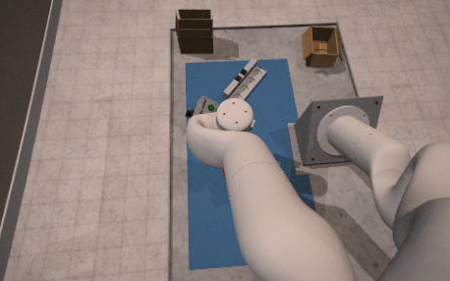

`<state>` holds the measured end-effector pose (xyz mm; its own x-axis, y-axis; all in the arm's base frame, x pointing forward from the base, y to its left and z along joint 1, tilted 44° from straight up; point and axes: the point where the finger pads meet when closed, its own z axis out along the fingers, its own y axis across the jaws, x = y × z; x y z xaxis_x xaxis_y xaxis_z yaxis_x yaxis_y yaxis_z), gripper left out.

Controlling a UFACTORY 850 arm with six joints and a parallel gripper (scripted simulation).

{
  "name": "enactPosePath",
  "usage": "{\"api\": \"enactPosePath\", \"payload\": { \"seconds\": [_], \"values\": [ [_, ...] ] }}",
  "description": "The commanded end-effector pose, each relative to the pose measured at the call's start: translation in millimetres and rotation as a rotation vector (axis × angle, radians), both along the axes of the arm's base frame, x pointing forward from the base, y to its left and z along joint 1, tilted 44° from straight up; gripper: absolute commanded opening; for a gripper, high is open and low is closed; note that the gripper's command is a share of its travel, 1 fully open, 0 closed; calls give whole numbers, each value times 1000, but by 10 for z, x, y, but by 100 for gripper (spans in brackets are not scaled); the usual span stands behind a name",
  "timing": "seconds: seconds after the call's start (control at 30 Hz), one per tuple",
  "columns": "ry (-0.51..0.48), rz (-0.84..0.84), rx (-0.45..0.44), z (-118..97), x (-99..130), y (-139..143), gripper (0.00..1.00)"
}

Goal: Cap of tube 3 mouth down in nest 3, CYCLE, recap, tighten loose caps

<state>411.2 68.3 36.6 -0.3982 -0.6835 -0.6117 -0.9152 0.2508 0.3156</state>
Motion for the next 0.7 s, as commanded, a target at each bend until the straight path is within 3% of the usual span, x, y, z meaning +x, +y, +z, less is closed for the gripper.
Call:
{"api": "enactPosePath", "payload": {
  "seconds": [0.0,0.13,0.2,0.67],
  "values": [
    [-171,169,16,3,7,-5,0],
    [-308,314,27,4,7,-6,0],
    [-308,314,27,4,7,-6,0],
    [-776,813,67,7,7,-9,0]
  ]
}}
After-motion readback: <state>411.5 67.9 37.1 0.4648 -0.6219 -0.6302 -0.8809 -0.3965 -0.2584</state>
